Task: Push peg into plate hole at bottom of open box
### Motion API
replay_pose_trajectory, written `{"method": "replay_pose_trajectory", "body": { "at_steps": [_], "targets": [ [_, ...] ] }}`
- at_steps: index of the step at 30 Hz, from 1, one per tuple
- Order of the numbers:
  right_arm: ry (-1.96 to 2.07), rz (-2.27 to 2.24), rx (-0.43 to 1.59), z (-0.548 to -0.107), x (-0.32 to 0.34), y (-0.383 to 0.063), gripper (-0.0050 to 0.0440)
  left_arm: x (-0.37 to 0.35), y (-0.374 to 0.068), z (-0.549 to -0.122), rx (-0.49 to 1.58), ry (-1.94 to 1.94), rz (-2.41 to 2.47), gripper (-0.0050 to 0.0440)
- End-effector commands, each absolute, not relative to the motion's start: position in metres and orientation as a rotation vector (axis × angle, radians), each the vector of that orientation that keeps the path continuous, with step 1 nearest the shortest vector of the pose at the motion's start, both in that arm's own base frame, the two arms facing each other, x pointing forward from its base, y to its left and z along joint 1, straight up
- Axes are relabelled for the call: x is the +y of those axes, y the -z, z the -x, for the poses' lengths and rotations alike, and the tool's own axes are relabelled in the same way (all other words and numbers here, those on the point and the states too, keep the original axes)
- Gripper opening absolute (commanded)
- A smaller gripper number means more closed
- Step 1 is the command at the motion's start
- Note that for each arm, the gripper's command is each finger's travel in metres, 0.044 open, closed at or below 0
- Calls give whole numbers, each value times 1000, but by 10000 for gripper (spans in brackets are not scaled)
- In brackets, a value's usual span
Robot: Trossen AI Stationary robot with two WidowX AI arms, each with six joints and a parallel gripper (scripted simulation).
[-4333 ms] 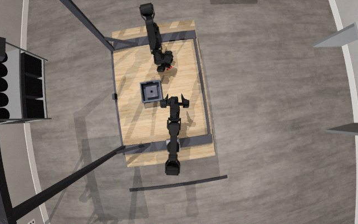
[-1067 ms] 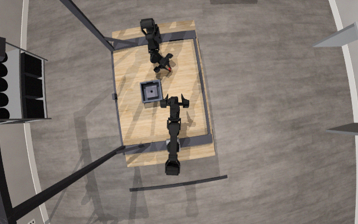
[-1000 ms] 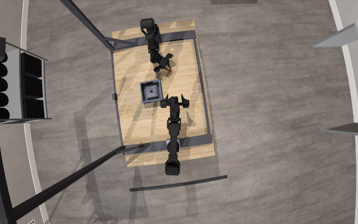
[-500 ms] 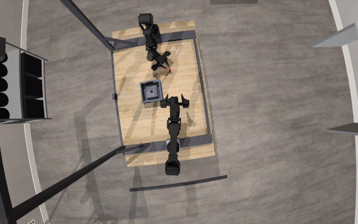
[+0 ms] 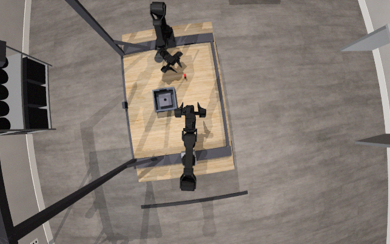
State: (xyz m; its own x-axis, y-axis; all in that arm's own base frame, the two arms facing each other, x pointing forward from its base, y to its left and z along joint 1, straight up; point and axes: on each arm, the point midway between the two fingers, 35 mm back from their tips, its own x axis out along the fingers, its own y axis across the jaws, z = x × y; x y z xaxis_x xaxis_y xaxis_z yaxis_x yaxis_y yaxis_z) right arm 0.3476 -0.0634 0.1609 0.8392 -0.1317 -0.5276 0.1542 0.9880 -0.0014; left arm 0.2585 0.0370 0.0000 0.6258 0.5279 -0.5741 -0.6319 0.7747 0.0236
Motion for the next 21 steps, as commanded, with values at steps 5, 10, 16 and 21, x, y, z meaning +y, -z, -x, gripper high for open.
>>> {"method": "replay_pose_trajectory", "body": {
  "at_steps": [5, 10, 16, 21],
  "targets": [
    [152, -41, 537, -348, -64, -167, 440, 41, -15, -270, 671, -605, 201, 370],
    [152, -41, 537, -348, -64, -167, 440, 51, -35, -286, 771, -497, 203, 440],
    [152, -41, 537, -348, -64, -167, 440, 66, -54, -307, 875, -378, 185, 440],
    [152, -41, 537, -348, -64, -167, 440, 71, -57, -311, 940, -334, 174, 440]
  ]
}}
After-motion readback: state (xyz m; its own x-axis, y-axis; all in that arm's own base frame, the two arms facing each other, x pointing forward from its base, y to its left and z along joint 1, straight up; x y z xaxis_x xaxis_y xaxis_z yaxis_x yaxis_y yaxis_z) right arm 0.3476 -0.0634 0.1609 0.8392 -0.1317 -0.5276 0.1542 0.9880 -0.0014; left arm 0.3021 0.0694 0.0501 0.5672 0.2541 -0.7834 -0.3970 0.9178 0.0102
